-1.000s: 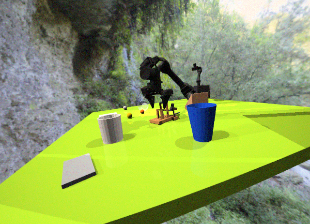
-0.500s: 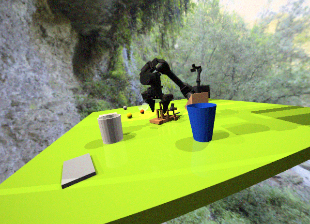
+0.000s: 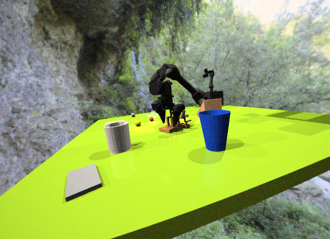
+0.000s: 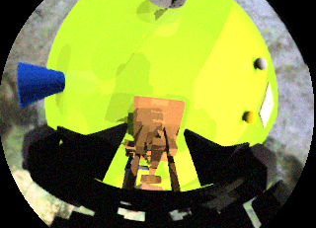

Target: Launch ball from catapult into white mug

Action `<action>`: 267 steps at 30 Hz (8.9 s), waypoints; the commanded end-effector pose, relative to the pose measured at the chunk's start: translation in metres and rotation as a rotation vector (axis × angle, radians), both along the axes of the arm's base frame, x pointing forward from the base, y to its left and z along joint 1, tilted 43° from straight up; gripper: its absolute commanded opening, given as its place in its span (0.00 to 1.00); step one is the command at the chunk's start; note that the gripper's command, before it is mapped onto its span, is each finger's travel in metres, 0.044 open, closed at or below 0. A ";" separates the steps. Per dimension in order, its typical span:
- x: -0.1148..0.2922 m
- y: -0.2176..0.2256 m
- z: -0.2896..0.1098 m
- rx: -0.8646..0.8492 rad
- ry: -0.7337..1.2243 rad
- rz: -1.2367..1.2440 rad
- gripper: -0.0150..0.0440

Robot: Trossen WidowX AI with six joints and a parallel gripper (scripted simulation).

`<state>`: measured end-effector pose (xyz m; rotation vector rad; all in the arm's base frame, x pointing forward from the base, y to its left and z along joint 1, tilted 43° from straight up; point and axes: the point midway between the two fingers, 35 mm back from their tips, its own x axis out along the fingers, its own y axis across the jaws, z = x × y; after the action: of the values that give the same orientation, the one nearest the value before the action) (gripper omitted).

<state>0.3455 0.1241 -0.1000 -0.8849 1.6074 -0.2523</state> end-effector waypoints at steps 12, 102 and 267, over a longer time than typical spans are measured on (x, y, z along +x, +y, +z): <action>0.000 0.000 0.000 0.000 -0.001 0.000 0.48; -0.001 0.038 0.044 -0.002 0.005 0.004 1.00; 0.051 -0.050 0.160 0.052 0.329 0.409 0.76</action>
<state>0.3908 0.1126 0.0429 -1.1506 1.6571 0.1201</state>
